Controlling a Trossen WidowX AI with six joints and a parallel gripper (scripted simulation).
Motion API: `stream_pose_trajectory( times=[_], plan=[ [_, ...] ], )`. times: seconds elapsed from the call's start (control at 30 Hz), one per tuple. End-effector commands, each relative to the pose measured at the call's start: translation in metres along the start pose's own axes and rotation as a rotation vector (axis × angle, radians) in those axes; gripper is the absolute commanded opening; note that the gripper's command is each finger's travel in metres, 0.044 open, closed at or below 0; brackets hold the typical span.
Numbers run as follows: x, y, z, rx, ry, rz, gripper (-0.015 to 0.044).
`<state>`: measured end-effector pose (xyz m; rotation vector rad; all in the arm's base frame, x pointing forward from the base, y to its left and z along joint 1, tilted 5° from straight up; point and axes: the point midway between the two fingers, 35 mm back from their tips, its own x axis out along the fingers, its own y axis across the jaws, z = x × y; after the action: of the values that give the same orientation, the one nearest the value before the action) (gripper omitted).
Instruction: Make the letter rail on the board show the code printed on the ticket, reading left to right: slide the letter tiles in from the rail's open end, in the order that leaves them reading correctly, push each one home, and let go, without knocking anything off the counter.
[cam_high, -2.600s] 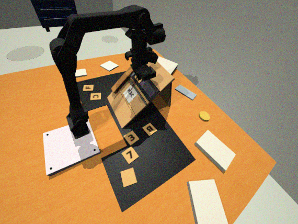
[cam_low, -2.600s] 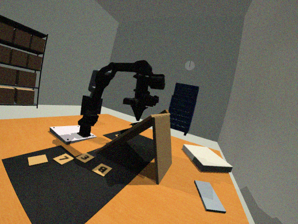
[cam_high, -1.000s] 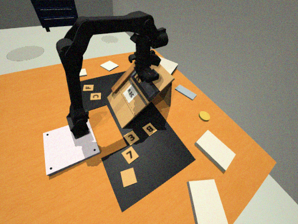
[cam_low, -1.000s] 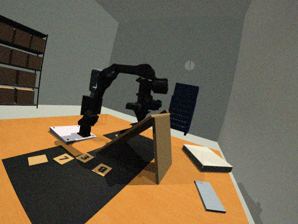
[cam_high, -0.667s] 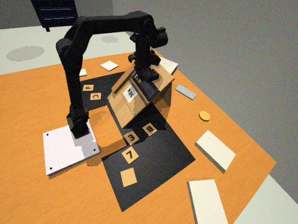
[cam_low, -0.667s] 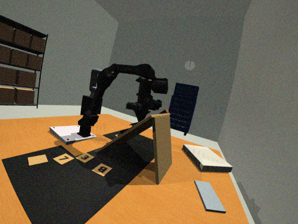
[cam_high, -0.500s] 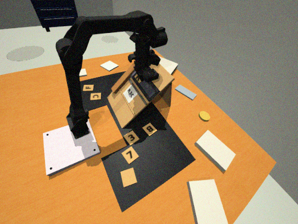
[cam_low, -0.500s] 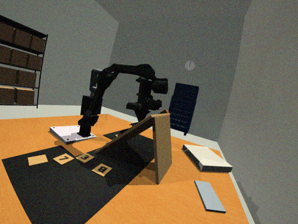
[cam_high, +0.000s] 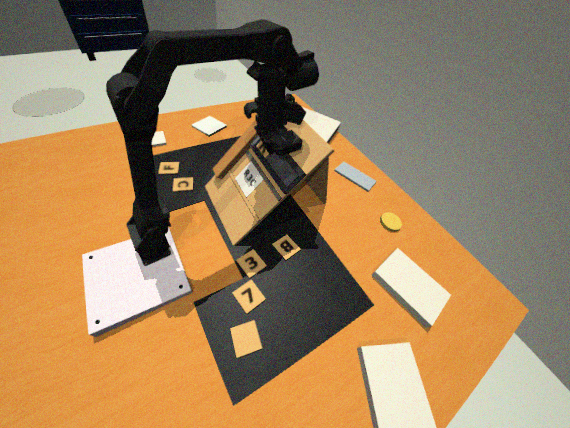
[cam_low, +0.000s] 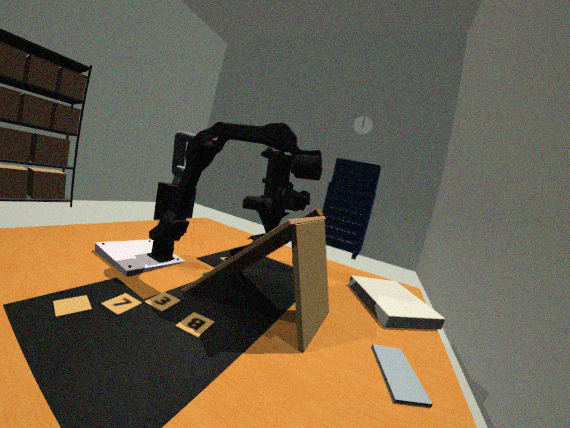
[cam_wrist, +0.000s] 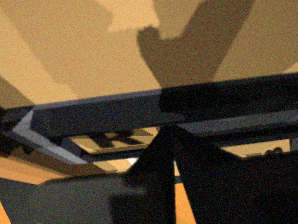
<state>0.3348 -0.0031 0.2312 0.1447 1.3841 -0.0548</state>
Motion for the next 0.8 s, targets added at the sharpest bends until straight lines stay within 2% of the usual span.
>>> stream_pose_trajectory(
  times=[0.0,0.77],
  plan=[
    [-0.0001,0.0019,0.0002,0.003,0.000,0.002,0.0000],
    [-0.0032,0.0044,-0.0023,0.004,0.000,0.002,0.0000]
  ],
)
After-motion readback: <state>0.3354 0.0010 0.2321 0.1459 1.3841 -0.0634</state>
